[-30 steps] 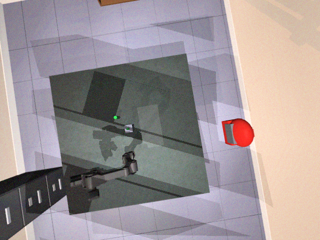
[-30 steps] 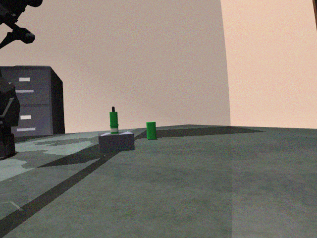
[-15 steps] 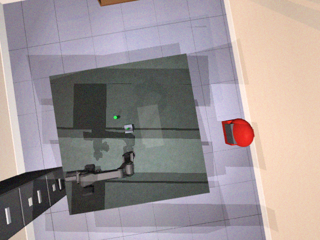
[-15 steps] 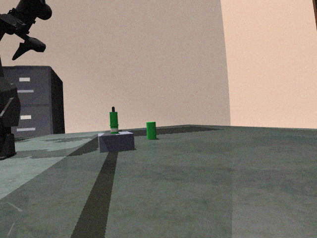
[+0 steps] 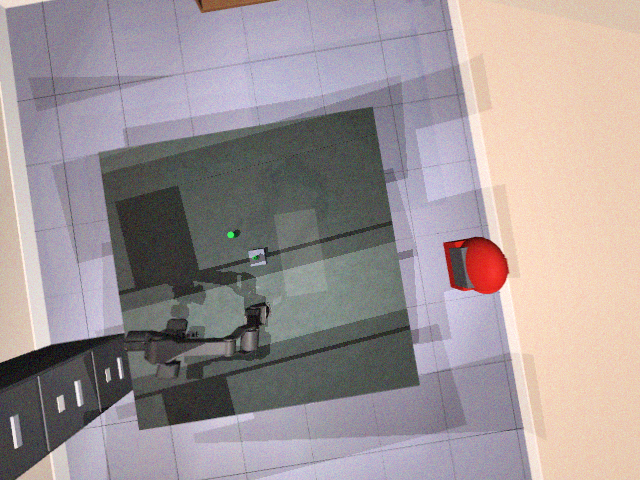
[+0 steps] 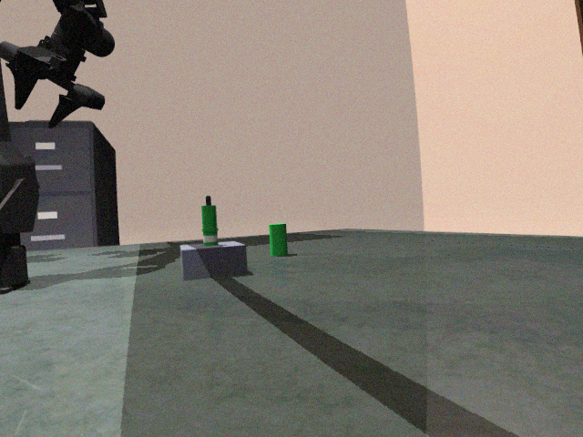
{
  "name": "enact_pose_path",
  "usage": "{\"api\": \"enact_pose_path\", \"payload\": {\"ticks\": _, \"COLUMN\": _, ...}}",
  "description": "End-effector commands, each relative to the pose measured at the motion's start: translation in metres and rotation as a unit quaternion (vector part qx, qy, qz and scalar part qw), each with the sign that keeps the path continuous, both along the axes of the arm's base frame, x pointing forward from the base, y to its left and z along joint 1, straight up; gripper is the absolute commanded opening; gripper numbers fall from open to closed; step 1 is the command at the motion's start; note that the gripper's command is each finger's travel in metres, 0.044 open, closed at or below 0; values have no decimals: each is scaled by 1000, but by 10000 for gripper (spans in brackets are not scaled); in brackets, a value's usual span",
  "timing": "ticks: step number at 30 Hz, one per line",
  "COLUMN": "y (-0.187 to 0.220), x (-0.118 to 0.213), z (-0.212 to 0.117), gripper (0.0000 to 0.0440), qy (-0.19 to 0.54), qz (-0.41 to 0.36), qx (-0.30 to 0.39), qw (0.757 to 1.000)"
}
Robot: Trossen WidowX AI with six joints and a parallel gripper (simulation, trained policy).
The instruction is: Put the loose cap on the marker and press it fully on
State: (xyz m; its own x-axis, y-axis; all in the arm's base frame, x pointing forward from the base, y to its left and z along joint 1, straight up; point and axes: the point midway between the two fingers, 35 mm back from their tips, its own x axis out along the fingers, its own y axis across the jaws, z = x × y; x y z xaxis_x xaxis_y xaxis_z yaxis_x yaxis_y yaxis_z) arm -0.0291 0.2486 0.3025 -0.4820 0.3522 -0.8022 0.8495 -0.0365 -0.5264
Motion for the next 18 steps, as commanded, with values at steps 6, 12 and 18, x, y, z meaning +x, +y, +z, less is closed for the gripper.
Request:
{"api": "enact_pose_path", "payload": {"ticks": 6, "y": 12, "x": 25, "z": -16, "gripper": 319, "qy": -14, "qz": -36, "qx": -32, "qw": 999}}
{"api": "enact_pose_path", "payload": {"ticks": 12, "y": 18, "x": 42, "z": -25, "gripper": 320, "qy": -20, "qz": -60, "qx": -51, "qw": 997}}
{"api": "enact_pose_path", "payload": {"ticks": 18, "y": 22, "x": 59, "z": -33, "gripper": 321, "qy": -26, "qz": -84, "qx": -69, "qw": 994}}
